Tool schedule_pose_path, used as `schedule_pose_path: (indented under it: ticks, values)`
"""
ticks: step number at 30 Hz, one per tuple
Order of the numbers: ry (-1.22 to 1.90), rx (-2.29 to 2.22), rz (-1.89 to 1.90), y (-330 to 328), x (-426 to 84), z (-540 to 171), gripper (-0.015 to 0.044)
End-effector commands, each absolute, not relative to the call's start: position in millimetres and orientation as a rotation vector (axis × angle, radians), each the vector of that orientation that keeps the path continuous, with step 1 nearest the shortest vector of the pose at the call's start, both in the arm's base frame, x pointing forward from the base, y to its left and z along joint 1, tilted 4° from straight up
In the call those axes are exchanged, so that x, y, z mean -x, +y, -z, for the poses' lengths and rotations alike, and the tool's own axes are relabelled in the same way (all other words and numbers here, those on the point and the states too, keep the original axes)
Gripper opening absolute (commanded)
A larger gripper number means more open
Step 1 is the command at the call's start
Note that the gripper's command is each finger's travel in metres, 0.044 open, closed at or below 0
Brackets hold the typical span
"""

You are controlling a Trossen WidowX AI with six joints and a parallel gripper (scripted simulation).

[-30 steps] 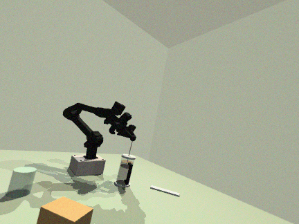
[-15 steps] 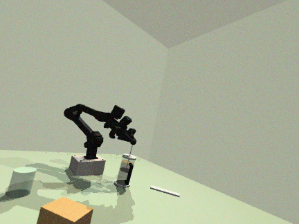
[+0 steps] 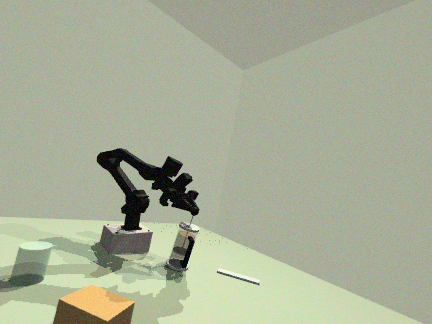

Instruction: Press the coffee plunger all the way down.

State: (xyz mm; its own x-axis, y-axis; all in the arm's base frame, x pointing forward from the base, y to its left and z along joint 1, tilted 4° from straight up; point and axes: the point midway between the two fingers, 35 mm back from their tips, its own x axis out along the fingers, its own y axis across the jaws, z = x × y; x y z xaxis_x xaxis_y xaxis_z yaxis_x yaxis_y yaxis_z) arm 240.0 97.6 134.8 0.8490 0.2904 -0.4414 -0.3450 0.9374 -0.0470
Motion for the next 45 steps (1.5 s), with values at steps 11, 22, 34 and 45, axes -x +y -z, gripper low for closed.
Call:
schedule_pose_path:
  ticks: [11,22,34,45]
  values:
    - [0.525,0.159,-0.334,97,-244,-109,0.0126]
    - [0.524,0.159,-0.334,99,-248,-110,0.0126]
    - [0.524,0.159,-0.334,101,-251,-111,0.0126]
    - [0.524,0.158,-0.334,102,-253,-111,0.0126]
